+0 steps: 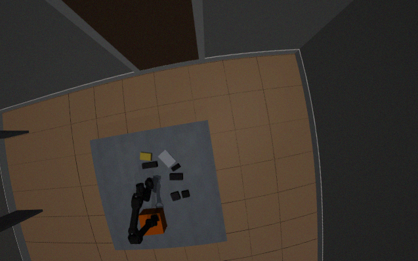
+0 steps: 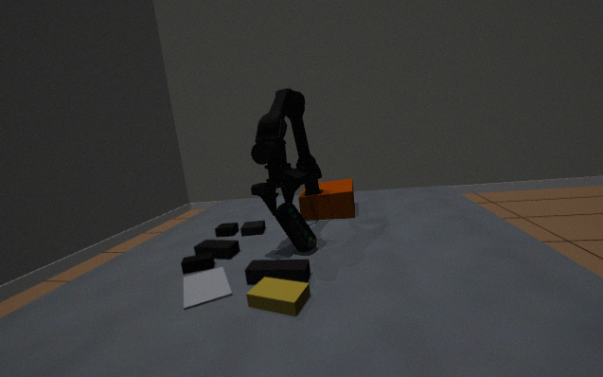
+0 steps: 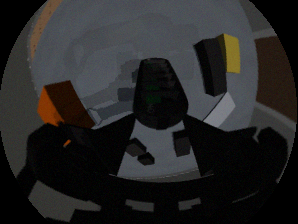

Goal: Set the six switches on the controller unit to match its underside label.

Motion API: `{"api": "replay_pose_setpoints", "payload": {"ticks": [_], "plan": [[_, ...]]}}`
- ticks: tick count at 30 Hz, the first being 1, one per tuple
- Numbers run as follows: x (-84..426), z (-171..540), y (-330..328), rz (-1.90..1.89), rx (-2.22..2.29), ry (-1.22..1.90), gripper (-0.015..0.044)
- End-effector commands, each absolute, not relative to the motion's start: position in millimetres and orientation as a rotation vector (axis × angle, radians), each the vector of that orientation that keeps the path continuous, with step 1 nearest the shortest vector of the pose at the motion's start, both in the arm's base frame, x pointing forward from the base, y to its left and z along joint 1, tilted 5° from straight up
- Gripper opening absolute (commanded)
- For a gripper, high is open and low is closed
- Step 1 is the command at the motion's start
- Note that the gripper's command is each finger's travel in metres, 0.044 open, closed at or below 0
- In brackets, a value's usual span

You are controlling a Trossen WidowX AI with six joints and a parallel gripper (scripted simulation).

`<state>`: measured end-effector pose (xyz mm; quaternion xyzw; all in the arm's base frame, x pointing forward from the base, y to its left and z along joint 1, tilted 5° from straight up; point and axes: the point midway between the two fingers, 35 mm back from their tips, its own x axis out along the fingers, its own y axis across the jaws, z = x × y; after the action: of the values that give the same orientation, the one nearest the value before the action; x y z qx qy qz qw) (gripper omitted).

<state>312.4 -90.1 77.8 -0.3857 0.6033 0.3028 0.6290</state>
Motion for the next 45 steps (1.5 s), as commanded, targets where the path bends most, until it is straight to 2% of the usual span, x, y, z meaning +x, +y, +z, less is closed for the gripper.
{"api": "replay_pose_setpoints", "payload": {"ticks": [1,45], "plan": [[308,72,-88,0.716,-0.877,1.38,0.0336],[295,53,-114,0.715,-0.878,1.382,0.0337]]}}
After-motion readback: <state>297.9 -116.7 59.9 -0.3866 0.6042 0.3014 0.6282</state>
